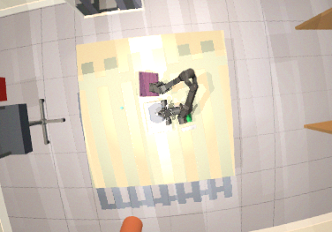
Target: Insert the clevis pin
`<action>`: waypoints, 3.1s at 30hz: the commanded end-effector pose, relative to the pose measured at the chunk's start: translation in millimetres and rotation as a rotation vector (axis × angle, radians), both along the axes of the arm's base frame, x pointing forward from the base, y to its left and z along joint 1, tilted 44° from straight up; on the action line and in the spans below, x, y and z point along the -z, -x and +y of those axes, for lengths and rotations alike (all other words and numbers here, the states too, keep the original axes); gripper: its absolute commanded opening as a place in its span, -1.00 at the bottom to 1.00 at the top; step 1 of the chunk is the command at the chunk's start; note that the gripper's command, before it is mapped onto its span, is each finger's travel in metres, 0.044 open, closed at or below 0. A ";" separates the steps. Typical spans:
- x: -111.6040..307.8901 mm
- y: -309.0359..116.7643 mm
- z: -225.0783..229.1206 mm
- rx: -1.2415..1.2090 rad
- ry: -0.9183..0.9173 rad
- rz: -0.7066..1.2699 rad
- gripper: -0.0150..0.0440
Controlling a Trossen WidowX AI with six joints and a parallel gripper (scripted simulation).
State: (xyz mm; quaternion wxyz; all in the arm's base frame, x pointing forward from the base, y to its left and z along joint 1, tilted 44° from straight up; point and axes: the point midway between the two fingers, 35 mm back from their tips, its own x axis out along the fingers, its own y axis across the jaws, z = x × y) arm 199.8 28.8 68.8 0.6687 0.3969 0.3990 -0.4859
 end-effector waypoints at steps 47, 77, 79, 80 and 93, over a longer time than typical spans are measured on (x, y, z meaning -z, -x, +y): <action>2.6 0.1 0.2 -0.007 -0.008 0.013 -0.49; 3.9 -6.2 -1.3 0.001 -0.006 0.005 -0.49; 4.0 -6.5 -1.4 0.001 -0.006 0.004 -0.49; 4.1 -6.7 -1.5 0.001 -0.006 0.004 -0.49; 4.6 -8.6 -1.9 0.001 -0.006 0.004 -0.49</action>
